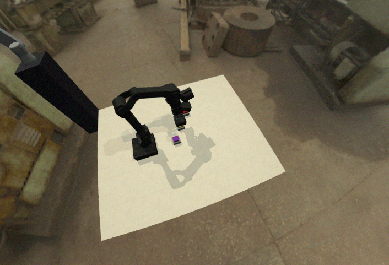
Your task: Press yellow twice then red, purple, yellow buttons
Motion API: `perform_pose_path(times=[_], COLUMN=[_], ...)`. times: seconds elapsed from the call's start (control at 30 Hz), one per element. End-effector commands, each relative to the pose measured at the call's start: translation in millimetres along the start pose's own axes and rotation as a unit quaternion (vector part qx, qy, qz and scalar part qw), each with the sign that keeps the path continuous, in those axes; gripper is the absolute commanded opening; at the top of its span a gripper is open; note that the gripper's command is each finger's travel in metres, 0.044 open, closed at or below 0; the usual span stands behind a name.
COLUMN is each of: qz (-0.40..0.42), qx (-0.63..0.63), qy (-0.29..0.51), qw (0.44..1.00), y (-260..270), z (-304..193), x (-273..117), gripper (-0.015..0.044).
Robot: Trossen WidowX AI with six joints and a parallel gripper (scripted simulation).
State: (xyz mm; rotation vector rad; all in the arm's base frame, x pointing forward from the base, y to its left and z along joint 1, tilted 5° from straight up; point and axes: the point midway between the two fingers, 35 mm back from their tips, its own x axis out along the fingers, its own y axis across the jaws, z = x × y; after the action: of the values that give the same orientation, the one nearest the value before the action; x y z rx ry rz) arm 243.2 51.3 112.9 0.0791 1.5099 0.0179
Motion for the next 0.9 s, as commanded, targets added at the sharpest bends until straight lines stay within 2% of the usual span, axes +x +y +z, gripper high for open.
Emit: perform_pose_path(times=[0.0, 0.13, 0.4, 0.53, 0.6, 0.73, 0.87], qz=[0.003, 0.003, 0.007, 0.007, 0.007, 0.007, 0.007], qx=[-0.003, -0.003, -0.003, -0.003, -0.003, -0.003, -0.003], qy=[-0.008, -0.008, -0.01, -0.01, -0.01, -0.01, -0.01], qw=[1.0, 1.0, 1.0, 1.0, 1.0, 1.0, 1.0], y=[0.1, 6.8, 96.1, 98.5, 99.0, 99.4, 99.3], z=[-0.4, 6.0, 61.9, 62.8, 63.8, 64.1, 63.9], x=[-25.5, -26.9, -28.9, -28.7, -18.4, 30.5, 33.0], gripper=[0.002, 0.002, 0.002, 0.002, 0.002, 0.002, 0.002])
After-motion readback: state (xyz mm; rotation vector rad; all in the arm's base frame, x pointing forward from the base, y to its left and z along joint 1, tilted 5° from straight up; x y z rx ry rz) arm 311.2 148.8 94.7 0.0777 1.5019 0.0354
